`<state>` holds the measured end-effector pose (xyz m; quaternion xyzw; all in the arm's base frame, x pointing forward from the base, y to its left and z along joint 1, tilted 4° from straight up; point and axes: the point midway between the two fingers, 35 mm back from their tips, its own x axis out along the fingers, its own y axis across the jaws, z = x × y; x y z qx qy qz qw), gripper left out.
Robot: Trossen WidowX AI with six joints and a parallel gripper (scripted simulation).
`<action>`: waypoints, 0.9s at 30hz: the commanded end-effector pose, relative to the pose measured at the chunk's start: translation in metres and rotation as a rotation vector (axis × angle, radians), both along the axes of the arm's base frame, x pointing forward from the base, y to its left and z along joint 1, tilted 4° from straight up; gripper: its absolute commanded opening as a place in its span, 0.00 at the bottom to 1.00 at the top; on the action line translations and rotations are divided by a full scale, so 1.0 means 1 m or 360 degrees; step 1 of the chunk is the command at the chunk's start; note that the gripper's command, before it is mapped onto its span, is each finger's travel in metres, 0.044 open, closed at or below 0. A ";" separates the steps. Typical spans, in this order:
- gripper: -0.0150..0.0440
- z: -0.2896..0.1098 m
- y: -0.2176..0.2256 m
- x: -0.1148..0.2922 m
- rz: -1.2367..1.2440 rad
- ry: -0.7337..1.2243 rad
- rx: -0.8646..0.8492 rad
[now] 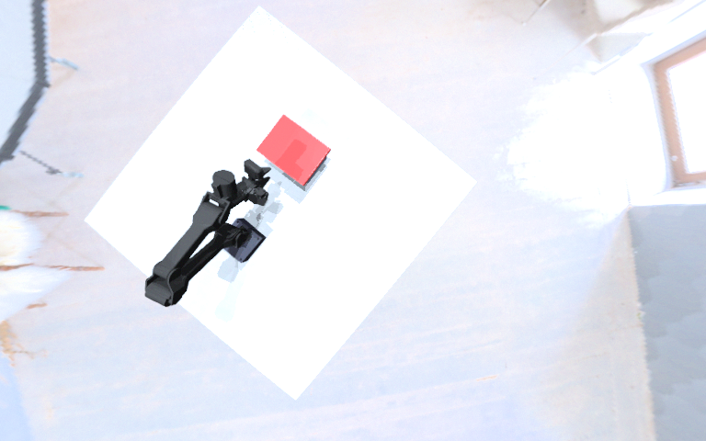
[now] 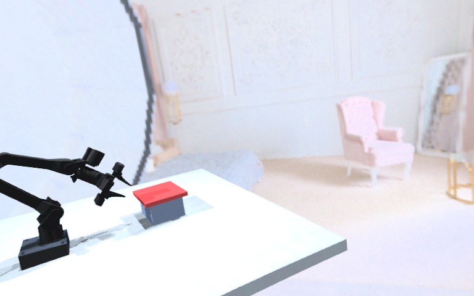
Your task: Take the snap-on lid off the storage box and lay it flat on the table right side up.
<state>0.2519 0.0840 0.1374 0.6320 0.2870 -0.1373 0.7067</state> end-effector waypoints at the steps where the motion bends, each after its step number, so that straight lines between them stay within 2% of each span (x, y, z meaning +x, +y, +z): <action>1: 0.65 -0.007 0.001 0.003 0.0007 0.0012 -0.0002; 27: 0.65 -0.030 0.010 0.038 0.0008 0.0009 -0.0002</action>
